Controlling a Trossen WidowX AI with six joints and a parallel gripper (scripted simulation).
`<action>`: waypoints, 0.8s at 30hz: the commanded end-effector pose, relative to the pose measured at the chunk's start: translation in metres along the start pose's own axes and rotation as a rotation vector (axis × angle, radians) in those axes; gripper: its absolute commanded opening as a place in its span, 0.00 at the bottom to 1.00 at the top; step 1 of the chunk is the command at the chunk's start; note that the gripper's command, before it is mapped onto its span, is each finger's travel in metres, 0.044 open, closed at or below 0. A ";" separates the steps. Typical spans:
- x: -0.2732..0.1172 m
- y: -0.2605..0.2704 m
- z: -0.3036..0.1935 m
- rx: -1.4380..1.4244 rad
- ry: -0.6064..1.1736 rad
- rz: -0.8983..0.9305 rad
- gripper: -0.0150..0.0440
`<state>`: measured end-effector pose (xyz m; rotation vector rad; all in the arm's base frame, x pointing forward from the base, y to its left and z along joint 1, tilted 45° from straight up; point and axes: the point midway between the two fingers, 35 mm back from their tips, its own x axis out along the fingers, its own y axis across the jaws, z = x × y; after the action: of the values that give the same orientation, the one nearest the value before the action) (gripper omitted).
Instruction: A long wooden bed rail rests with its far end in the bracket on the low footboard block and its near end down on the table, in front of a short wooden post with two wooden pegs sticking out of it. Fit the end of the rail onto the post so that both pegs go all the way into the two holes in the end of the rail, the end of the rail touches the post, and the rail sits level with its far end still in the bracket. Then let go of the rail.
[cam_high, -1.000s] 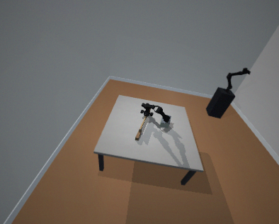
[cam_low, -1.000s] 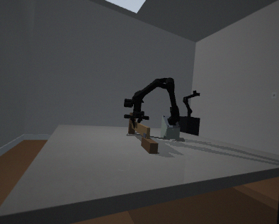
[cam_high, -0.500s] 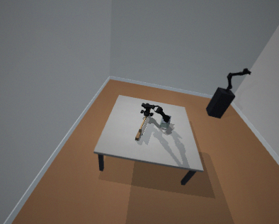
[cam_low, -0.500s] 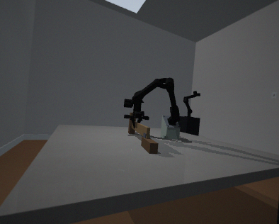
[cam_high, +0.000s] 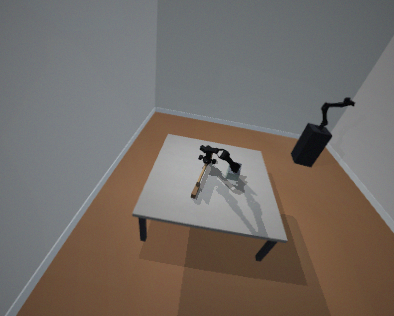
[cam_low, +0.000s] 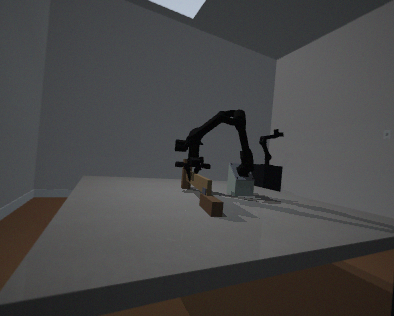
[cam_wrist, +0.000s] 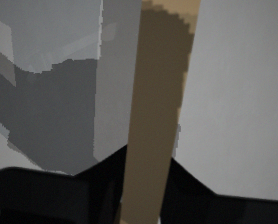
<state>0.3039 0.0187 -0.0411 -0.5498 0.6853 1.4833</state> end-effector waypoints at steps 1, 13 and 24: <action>-0.004 -0.001 -0.002 0.004 0.003 -0.008 0.25; -0.004 -0.001 0.002 0.004 0.003 -0.008 0.25; -0.002 -0.001 0.003 0.004 0.003 -0.008 0.25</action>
<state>0.3042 0.0193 -0.0381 -0.5538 0.6905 1.4772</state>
